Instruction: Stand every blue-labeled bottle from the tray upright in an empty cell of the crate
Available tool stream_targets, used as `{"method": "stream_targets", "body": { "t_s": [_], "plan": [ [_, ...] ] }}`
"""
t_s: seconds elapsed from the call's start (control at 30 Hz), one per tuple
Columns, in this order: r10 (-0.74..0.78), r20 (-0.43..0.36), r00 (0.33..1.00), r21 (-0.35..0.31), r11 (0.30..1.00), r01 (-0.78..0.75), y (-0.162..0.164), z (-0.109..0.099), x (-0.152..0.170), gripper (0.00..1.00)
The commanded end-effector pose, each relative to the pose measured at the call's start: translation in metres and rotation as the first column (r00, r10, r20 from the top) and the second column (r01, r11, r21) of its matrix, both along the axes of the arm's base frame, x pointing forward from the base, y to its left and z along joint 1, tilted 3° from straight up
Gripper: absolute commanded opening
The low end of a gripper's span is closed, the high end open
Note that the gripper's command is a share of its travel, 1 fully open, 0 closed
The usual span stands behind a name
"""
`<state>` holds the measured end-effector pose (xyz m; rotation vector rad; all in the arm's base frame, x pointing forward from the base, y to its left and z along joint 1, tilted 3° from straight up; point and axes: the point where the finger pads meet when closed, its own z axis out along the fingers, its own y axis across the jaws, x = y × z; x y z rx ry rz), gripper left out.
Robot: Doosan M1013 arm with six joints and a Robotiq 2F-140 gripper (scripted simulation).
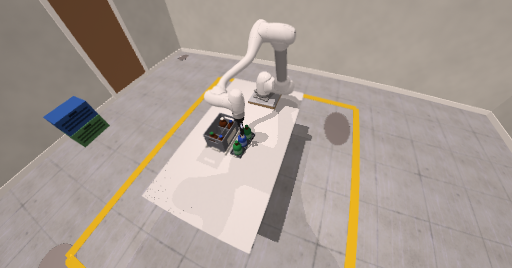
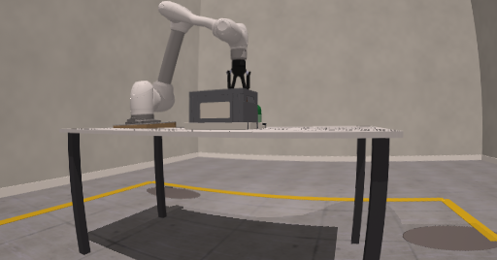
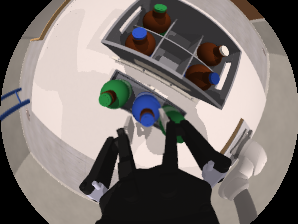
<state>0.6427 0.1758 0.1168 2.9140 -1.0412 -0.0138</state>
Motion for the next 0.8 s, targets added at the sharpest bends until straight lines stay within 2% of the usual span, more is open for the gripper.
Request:
{"method": "stream_targets", "body": {
  "t_s": [0.0,0.6,0.63,0.77],
  "plan": [
    [0.0,0.0,1.0,0.0,1.0,0.0,0.0,0.0001,0.0,0.38],
    [0.0,0.0,1.0,0.0,1.0,0.0,0.0,0.0001,0.0,0.38],
    [0.0,0.0,1.0,0.0,1.0,0.0,0.0,0.0001,0.0,0.0],
    [0.0,0.0,1.0,0.0,1.0,0.0,0.0,0.0001,0.0,0.0]
  ]
}}
